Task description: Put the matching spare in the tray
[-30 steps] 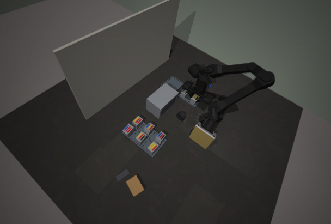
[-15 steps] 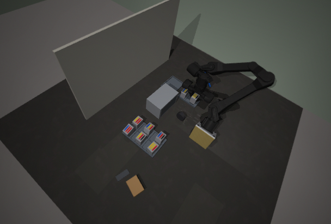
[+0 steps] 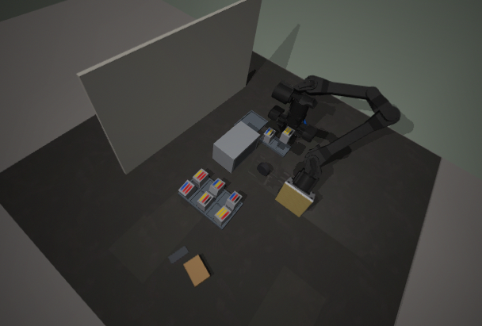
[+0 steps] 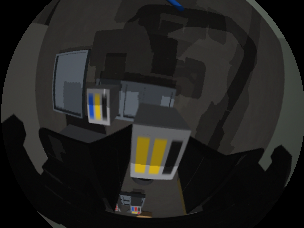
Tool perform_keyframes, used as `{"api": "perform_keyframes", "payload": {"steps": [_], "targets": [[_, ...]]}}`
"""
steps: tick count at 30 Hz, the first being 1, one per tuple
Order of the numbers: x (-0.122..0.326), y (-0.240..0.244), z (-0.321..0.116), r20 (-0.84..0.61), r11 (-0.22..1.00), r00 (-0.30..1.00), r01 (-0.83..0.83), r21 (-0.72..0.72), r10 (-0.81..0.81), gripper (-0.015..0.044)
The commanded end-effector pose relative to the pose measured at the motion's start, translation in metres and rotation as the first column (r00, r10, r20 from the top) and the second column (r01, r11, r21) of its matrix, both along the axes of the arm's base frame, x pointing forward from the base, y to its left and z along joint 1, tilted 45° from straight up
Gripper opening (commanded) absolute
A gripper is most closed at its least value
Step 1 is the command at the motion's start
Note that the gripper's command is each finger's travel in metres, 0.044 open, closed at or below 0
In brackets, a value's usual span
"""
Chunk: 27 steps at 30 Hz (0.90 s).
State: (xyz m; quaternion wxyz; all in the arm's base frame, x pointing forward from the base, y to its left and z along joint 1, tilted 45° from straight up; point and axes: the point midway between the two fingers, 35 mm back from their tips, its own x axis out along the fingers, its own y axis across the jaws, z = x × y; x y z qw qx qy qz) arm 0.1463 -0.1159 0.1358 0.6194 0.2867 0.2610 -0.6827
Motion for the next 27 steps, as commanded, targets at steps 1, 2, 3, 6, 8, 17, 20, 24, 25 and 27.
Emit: {"api": "perform_keyframes", "payload": {"steps": [1,2,3,6,8,17,20,24,25,27], "targets": [[0.000,0.005,0.009,0.005,1.000,1.000,0.002,-0.010,-0.002,0.0000],[0.000,0.005,0.009,0.005,1.000,1.000,0.002,-0.010,-0.002,0.0000],[0.000,0.005,0.009,0.005,1.000,1.000,0.002,-0.010,-0.002,0.0000],[-0.001,0.004,0.006,-0.001,1.000,1.000,0.000,-0.004,0.000,0.0000],[0.000,0.008,0.007,0.000,1.000,1.000,0.000,-0.002,0.000,0.0000],[0.004,0.031,0.023,0.003,1.000,1.000,0.001,-0.006,-0.001,0.0000],[0.004,0.035,0.025,0.004,1.000,1.000,0.002,-0.008,-0.002,0.0000],[0.011,0.035,0.027,0.014,1.000,1.000,0.008,-0.007,-0.008,0.0000],[0.014,0.034,0.028,0.019,1.000,1.000,0.012,-0.007,-0.012,0.0000],[0.024,0.034,0.030,0.033,1.000,0.999,0.021,-0.005,-0.021,0.0000]]}}
